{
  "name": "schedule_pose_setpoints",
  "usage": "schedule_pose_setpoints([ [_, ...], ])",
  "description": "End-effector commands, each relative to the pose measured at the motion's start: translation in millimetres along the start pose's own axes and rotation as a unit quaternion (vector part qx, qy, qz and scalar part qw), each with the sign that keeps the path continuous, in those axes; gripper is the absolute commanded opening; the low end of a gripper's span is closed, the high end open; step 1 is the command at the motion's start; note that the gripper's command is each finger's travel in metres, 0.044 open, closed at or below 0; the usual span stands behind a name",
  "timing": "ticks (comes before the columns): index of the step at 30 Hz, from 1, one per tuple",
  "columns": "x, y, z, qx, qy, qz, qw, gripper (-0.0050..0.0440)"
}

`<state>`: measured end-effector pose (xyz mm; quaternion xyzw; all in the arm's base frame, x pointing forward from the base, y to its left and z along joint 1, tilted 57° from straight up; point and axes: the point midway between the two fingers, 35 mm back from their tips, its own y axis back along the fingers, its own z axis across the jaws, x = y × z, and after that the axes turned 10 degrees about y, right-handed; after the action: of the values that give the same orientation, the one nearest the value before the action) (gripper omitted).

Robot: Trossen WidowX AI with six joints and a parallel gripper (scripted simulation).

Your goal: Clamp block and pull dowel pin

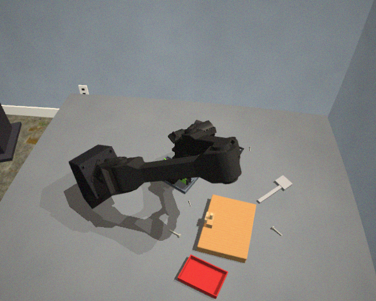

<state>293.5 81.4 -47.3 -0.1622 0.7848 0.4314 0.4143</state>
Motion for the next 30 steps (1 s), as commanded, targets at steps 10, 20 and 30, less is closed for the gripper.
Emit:
schedule_pose_setpoints([
  [10, 0.0, 0.1, 0.0, 0.000, 0.000, 0.000, 1.000, 0.0033],
  [20, 0.0, 0.1, 0.0, 0.000, 0.000, 0.000, 1.000, 0.0000],
  [30, 0.1, 0.5, 0.2, 0.000, 0.000, 0.000, 1.000, 0.0000],
])
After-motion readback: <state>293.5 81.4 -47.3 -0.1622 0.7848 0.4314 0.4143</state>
